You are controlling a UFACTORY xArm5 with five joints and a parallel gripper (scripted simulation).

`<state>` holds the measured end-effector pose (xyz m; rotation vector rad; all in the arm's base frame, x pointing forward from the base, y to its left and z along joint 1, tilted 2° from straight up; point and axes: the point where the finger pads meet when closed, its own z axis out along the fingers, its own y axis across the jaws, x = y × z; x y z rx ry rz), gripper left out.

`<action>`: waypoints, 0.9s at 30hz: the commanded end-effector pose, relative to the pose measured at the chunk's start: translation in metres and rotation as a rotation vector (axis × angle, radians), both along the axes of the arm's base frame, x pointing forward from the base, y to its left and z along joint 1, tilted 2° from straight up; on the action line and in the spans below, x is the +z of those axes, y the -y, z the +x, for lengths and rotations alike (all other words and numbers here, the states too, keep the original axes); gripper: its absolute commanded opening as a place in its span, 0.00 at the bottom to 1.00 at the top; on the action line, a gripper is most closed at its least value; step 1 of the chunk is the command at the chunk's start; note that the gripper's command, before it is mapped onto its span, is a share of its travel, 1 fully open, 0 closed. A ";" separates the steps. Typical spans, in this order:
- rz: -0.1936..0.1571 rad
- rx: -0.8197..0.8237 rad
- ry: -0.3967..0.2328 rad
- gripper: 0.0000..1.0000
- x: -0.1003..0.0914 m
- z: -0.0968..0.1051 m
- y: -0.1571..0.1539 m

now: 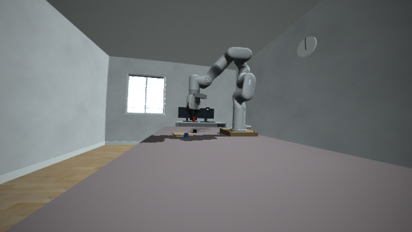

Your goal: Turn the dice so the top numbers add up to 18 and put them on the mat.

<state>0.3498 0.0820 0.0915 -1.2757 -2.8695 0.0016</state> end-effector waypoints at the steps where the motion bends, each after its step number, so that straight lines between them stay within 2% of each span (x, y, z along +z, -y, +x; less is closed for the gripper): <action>1: 0.001 -0.111 0.003 0.21 0.001 0.002 0.002; 2: 0.001 -0.197 0.003 0.21 0.001 0.003 0.003; 27: -0.001 -0.846 0.001 0.21 0.001 0.009 0.016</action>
